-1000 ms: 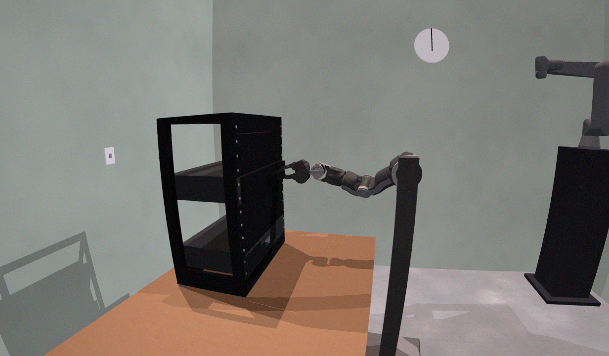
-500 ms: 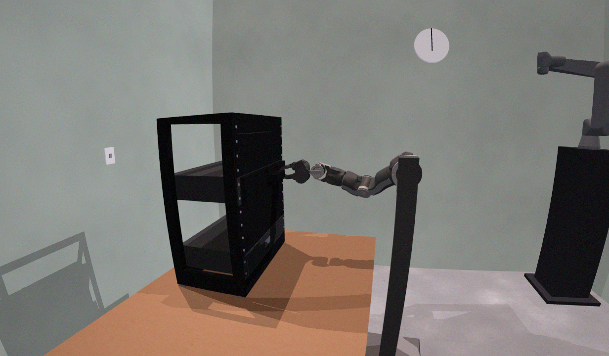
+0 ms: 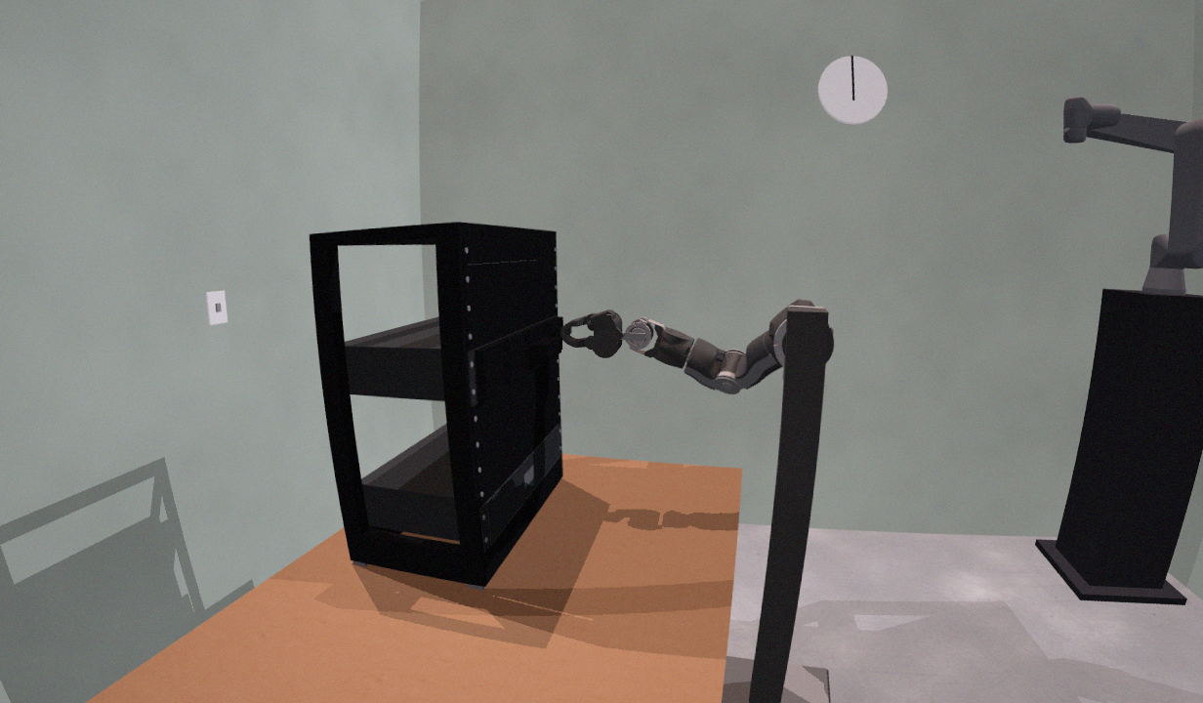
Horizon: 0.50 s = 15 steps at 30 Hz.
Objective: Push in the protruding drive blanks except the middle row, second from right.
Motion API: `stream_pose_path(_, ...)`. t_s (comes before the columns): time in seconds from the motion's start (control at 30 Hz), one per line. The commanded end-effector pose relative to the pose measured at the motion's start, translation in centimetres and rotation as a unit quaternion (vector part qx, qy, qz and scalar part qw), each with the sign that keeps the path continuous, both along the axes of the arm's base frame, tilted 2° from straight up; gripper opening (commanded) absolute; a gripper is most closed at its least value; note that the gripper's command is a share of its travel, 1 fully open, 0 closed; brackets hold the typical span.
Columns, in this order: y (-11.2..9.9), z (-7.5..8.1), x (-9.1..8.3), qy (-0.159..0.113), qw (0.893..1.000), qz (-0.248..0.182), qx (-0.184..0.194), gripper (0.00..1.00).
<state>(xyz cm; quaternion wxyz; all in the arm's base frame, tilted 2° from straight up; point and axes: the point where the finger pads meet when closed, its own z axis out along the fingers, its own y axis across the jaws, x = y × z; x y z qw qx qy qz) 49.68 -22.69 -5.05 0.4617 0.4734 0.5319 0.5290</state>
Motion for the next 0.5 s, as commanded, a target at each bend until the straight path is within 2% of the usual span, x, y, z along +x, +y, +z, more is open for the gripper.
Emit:
stream_pose_path(0.0, -0.3, -0.4, -0.7, 0.011, 1.000, -0.007, 0.007, 0.00)
stream_pose_path(0.27, -0.9, 0.2, -5.9, 0.007, 1.000, -0.007, 0.007, 0.00)
stream_pose_path(0.33, -0.9, 0.2, -5.9, 0.007, 1.000, -0.007, 0.007, 0.00)
stream_pose_path(0.47, -1.1, 0.2, -7.5, 0.007, 1.000, -0.007, 0.007, 0.00)
